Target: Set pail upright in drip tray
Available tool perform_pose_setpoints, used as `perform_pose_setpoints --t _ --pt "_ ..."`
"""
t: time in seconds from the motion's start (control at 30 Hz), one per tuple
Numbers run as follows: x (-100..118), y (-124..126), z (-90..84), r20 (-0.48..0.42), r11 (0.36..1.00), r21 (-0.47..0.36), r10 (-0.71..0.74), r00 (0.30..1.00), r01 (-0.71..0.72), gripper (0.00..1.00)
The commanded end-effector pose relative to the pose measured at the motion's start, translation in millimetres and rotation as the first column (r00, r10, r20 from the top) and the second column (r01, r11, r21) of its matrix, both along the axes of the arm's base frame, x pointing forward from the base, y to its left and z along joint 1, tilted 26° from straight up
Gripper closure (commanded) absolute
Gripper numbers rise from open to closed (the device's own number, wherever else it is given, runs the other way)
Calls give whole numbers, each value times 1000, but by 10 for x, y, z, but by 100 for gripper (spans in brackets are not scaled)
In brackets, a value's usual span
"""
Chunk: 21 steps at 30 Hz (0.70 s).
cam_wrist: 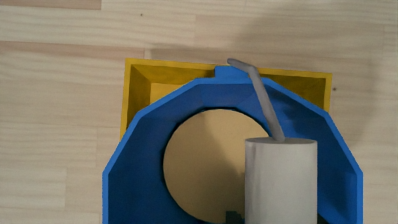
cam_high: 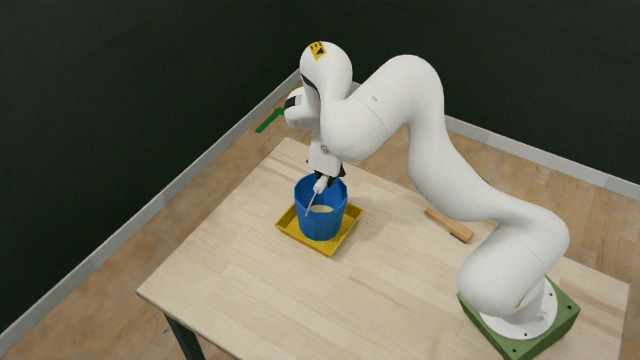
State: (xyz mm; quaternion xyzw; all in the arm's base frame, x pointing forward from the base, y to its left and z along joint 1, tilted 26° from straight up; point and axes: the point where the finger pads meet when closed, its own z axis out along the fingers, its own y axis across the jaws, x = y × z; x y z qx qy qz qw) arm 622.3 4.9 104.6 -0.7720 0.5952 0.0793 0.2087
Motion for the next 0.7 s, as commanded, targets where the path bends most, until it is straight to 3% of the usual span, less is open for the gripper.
perform_pose_setpoints --t 0.0,0.6,0.63,0.67 --pt "10 -4 8 2 1000 0 -1 1000 1 100" --pt "10 -3 7 2 1000 0 -1 1000 1 100" --pt "10 -3 7 2 1000 0 -1 1000 1 0" --pt "10 -3 7 2 1000 0 -1 1000 1 0"
